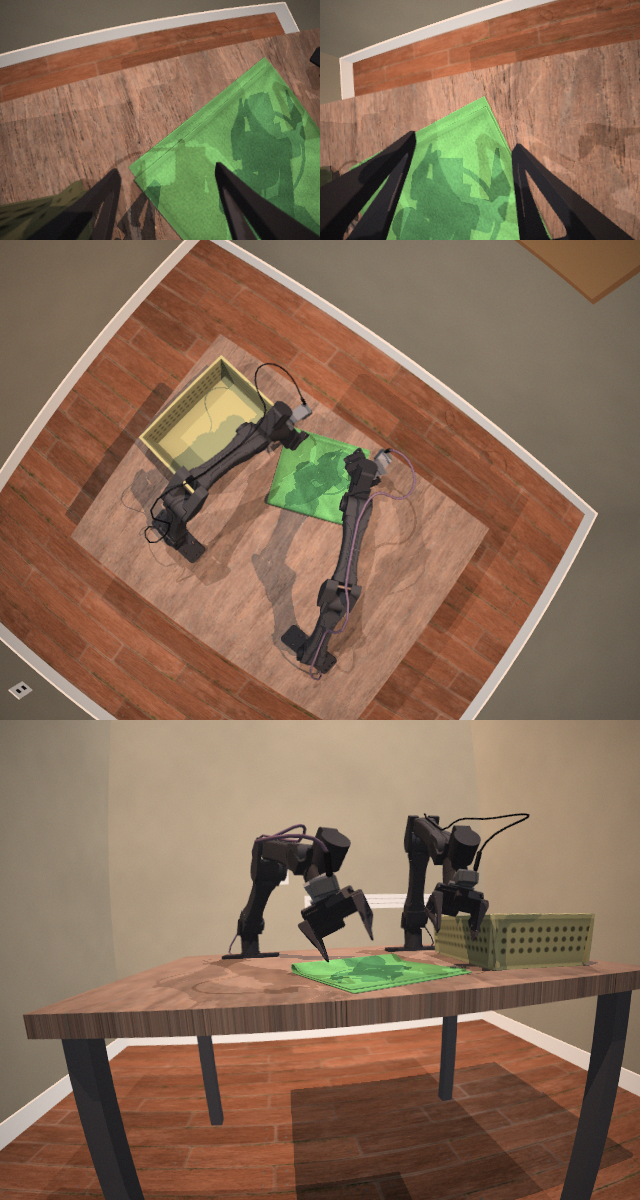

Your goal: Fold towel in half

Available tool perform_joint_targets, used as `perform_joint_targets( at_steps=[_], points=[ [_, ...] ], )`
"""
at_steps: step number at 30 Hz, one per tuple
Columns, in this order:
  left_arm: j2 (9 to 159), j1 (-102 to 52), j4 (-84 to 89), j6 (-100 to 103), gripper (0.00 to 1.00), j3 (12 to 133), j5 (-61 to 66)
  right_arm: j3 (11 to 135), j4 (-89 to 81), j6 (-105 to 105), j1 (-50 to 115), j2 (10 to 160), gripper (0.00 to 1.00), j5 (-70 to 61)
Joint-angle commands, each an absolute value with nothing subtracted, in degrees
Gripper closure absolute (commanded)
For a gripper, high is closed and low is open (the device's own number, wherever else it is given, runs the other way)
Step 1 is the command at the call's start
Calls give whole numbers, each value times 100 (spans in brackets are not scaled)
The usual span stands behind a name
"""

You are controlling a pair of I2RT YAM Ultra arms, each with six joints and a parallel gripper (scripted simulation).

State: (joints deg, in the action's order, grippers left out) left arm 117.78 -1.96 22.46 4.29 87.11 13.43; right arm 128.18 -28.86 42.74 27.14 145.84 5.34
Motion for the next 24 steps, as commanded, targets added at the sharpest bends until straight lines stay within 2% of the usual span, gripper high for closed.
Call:
perform_joint_targets(
  at_steps=[1,7,24],
  points=[
    [11592,-180,2215,437,22,8898,1430,13013,-2760,4237,2747,14275,16,624],
    [11516,-167,2336,430,22,8847,1431,12923,-2735,4239,2750,14181,16,625],
    [10298,-90,3233,353,22,8287,1464,11551,-3141,4267,2781,12806,16,630]
  ],
)
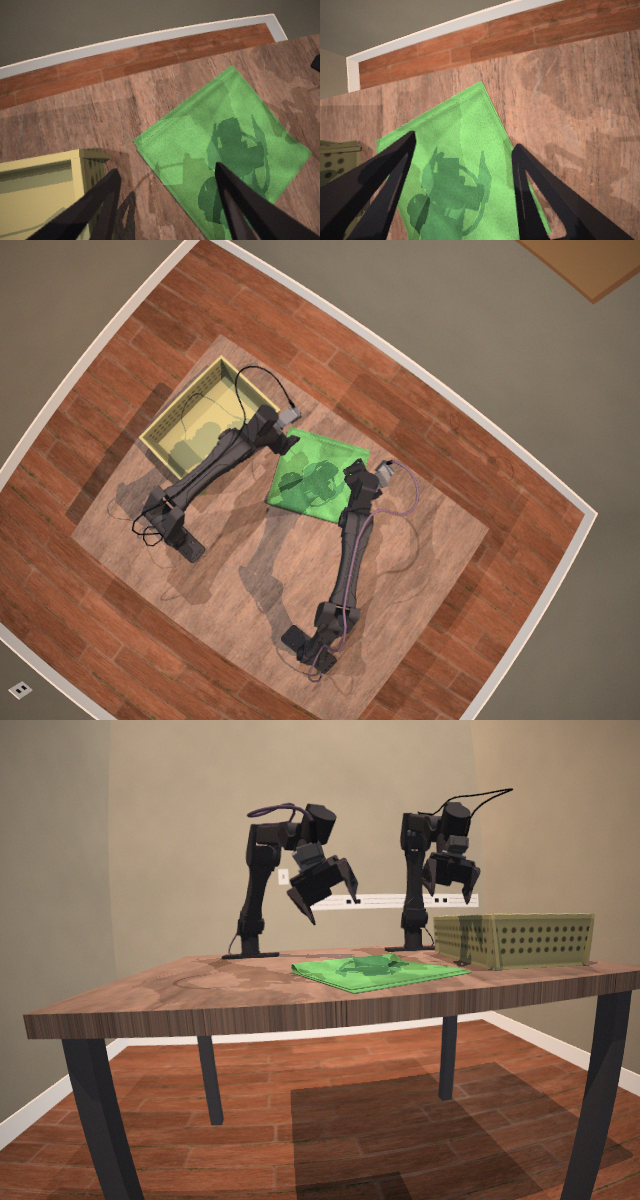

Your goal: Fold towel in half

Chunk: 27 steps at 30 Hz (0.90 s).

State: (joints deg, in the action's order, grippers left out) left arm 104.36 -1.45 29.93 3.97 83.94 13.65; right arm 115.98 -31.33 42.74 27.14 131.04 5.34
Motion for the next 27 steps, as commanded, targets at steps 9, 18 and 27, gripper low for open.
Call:
perform_joint_targets(
  at_steps=[9,18,27],
  points=[
    [9646,-45,3905,321,22,8318,1487,11138,-3474,4288,2790,12060,16,636],
    [9579,-59,3977,322,22,8384,1492,11306,-3378,4294,2793,11955,16,637],
    [9679,-91,3907,350,22,8416,1443,11303,-3357,4294,2793,11952,16,637]
  ],
)
